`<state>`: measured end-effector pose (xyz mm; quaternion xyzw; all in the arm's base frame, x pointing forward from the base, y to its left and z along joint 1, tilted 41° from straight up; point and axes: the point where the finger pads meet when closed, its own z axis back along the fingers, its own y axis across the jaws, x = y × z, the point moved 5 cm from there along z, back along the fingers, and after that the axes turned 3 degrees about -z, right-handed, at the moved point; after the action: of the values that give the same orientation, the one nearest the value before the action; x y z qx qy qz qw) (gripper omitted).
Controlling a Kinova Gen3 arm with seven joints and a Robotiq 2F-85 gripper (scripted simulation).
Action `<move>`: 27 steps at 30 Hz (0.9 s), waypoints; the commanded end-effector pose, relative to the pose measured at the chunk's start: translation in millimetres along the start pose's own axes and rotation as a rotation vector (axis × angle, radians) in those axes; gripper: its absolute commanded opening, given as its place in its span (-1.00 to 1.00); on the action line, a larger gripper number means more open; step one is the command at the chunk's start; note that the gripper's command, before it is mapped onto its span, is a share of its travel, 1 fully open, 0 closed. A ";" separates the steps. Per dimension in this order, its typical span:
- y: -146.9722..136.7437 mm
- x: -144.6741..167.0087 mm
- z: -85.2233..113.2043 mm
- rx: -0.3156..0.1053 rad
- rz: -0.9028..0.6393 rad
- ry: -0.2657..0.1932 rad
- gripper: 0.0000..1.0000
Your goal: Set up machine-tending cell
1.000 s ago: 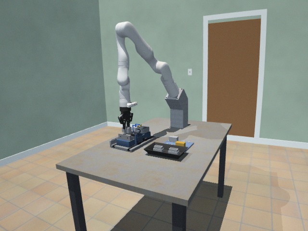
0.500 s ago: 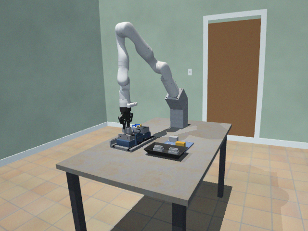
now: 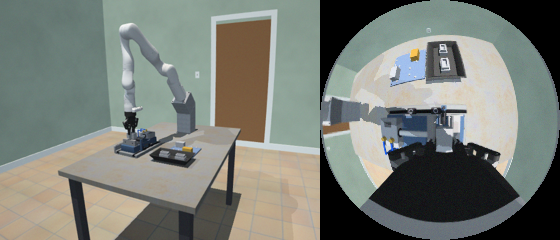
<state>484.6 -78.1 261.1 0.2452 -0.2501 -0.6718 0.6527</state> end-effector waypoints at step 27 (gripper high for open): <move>-0.2 1.3 -9.3 0.000 -0.002 -0.001 -1.00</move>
<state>490.4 -78.0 254.7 0.2453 -0.2503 -0.6715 0.6529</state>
